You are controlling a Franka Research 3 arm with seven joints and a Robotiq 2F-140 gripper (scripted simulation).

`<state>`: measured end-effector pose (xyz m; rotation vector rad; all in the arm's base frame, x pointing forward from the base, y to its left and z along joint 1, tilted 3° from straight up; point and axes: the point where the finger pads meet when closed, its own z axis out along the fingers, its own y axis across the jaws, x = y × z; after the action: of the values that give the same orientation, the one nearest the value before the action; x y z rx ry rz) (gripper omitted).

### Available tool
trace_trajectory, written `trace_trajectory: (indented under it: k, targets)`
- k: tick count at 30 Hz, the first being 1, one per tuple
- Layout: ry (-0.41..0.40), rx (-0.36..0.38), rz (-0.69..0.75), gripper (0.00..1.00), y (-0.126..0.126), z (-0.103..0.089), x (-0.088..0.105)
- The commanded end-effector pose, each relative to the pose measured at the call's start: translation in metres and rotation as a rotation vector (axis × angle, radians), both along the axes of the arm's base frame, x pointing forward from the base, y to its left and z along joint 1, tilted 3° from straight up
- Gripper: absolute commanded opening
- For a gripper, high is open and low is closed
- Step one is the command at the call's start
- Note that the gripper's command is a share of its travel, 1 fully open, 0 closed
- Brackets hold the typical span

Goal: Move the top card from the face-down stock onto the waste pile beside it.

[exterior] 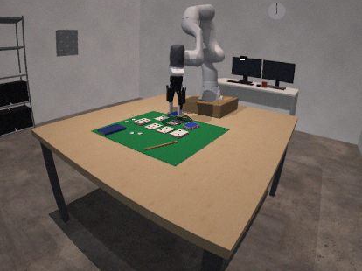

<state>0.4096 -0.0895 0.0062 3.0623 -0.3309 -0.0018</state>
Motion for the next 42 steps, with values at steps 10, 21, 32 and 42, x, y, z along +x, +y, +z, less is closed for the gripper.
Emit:
trace_trajectory:
  k: [10,21,32,42]
  targets:
    - [-0.003,0.000,0.002,0.43,0.000,0.001,0.000]
    - [-0.003,0.000,0.002,0.43,0.000,-0.005,0.001]
    - [-0.003,0.000,0.002,0.43,-0.001,-0.020,0.001]
    - [-0.003,0.000,0.002,0.43,-0.002,-0.033,0.002]
